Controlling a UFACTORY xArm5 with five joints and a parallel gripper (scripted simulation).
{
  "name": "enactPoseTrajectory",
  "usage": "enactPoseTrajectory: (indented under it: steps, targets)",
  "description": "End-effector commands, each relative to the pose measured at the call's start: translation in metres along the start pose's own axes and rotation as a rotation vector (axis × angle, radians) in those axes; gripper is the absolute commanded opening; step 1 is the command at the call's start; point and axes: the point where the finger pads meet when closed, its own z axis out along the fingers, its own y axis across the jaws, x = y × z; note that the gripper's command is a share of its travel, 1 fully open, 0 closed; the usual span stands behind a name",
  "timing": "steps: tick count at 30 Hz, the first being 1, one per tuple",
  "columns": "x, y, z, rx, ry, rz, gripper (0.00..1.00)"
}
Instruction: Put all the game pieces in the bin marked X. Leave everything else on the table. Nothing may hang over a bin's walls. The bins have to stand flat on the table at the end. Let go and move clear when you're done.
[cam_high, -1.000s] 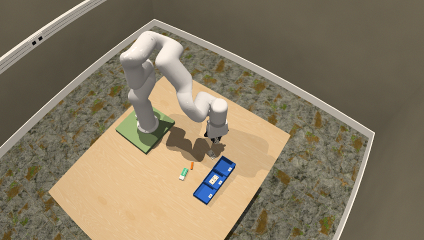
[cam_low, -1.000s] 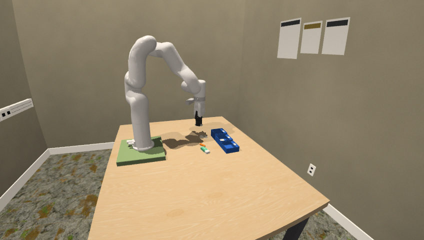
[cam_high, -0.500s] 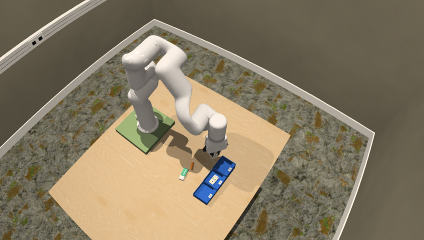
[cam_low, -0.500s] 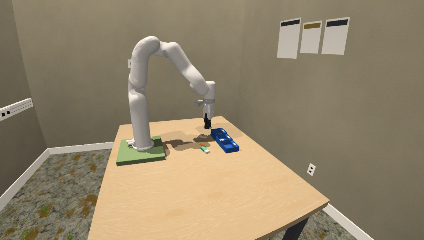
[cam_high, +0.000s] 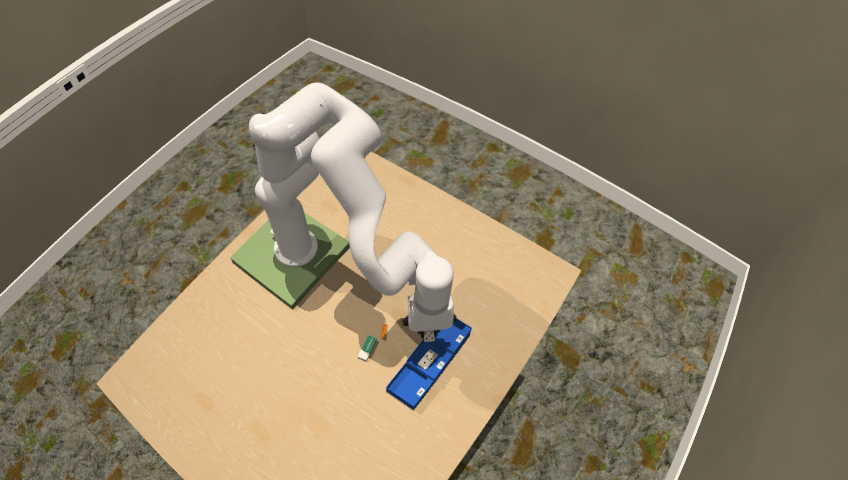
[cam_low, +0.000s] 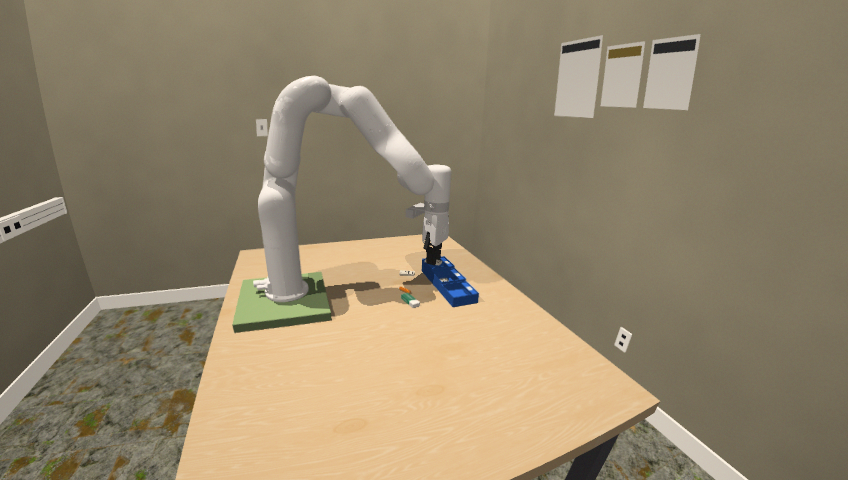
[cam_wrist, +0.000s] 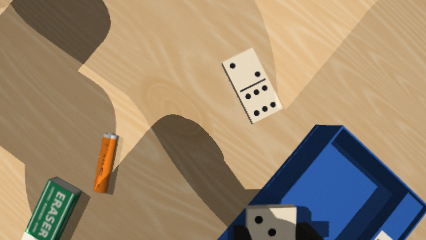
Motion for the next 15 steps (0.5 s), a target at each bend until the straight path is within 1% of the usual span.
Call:
enactPoseTrajectory:
  steps: [1, 2, 6, 15]
  targets:
    - [-0.02, -0.001, -0.001, -0.001, -0.001, 0.096, 0.21]
    - [-0.026, -0.002, -0.001, -0.001, -0.001, 0.185, 0.21]
    - [-0.05, -0.006, -0.001, -0.002, -0.002, 0.287, 0.21]
    - [-0.053, -0.006, -0.001, -0.004, -0.003, 0.549, 0.21]
